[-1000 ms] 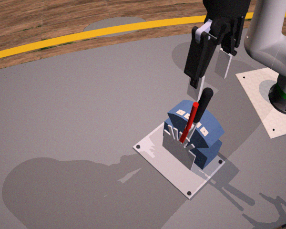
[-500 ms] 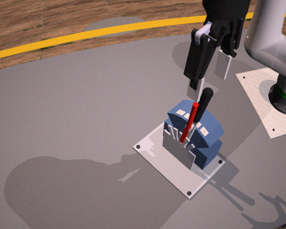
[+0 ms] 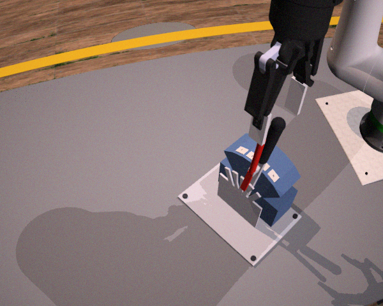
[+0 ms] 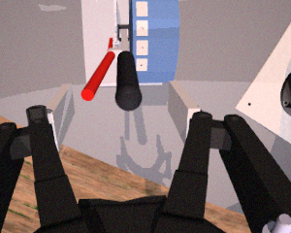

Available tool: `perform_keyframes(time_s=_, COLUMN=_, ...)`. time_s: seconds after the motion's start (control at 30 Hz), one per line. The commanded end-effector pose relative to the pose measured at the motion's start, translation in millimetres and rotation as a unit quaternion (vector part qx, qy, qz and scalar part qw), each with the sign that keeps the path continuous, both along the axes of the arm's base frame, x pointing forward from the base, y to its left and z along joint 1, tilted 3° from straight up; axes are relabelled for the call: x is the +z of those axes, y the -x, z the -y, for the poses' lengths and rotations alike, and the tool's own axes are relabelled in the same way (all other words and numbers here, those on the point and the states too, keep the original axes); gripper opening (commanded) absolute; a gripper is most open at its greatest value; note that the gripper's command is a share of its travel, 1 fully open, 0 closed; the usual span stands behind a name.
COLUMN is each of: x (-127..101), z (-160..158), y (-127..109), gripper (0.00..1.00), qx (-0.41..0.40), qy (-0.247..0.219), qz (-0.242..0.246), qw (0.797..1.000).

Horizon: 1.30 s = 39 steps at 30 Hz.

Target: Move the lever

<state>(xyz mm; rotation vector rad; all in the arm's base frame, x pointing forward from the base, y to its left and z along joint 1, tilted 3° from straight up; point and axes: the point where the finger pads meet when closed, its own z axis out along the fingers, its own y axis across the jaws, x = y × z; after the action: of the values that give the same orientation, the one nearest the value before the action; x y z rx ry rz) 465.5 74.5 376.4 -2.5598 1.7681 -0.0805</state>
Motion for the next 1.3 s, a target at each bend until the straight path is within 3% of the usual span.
perform_keyframes(time_s=0.0, x=-6.1, z=0.0, y=-0.5, gripper=0.56, qx=0.000, qy=0.000, qz=0.000, qw=1.000)
perform_keyframes(time_s=0.7, x=-44.8, z=0.2, y=-2.8, gripper=0.56, qx=0.000, qy=0.000, qz=0.000, qw=1.000)
perform_keyframes(time_s=1.27, x=-50.8, z=0.2, y=-3.1, gripper=0.56, qx=0.000, qy=0.000, qz=0.000, qw=1.000)
